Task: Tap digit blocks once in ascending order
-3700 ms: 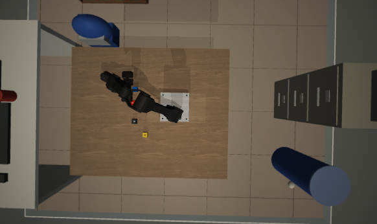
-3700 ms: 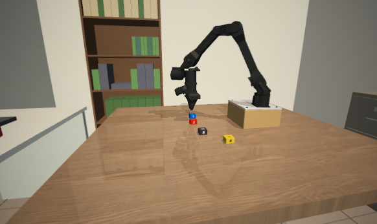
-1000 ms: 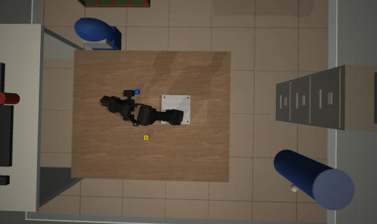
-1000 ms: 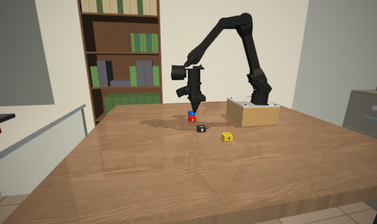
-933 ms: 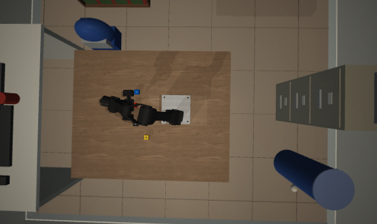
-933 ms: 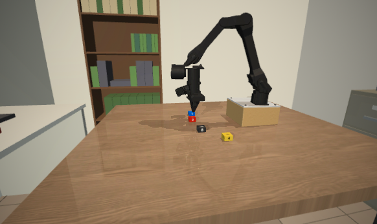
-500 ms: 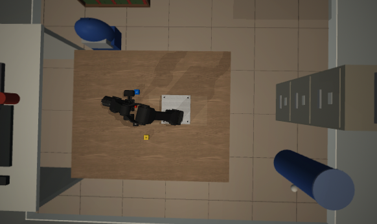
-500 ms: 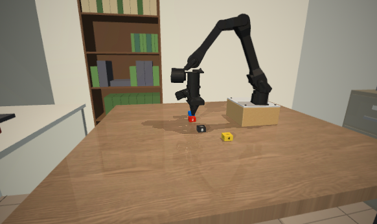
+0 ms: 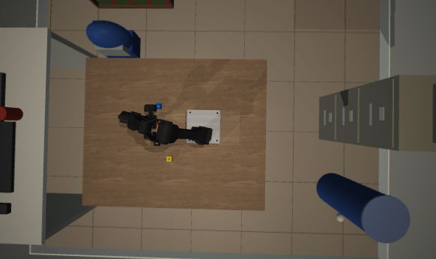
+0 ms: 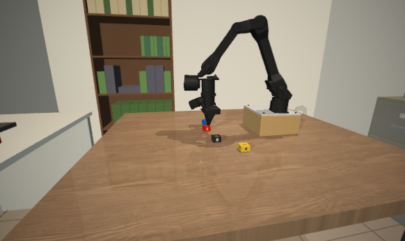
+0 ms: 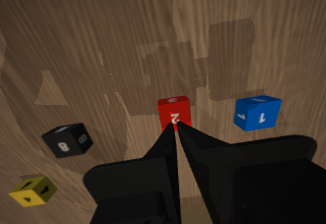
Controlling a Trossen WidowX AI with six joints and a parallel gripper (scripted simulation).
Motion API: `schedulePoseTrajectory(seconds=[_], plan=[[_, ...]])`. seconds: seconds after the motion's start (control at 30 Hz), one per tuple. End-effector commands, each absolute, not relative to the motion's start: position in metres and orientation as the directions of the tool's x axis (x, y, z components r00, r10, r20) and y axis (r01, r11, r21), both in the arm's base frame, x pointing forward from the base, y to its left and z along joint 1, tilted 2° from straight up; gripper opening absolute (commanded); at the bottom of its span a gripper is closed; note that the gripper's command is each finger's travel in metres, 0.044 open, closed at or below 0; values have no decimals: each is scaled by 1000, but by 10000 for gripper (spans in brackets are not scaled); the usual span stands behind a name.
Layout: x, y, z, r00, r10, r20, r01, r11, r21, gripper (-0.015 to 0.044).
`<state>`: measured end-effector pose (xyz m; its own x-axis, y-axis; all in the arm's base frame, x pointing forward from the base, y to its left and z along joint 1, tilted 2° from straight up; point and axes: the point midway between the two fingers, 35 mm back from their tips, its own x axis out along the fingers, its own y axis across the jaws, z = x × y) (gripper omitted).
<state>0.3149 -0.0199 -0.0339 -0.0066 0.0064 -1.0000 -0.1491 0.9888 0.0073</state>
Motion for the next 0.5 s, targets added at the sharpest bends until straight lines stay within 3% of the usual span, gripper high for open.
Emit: schedulePoseTrajectory(seconds=[0.0, 0.13, 0.3, 0.47], plan=[[317, -20, -13, 4, 5, -1000, -145, 989, 4, 20], [317, -20, -10, 4, 5, -1000, -145, 989, 4, 20], [317, -21, 65, 5, 5, -1000, -145, 989, 4, 20], [317, -21, 68, 5, 5, -1000, -145, 989, 4, 20]])
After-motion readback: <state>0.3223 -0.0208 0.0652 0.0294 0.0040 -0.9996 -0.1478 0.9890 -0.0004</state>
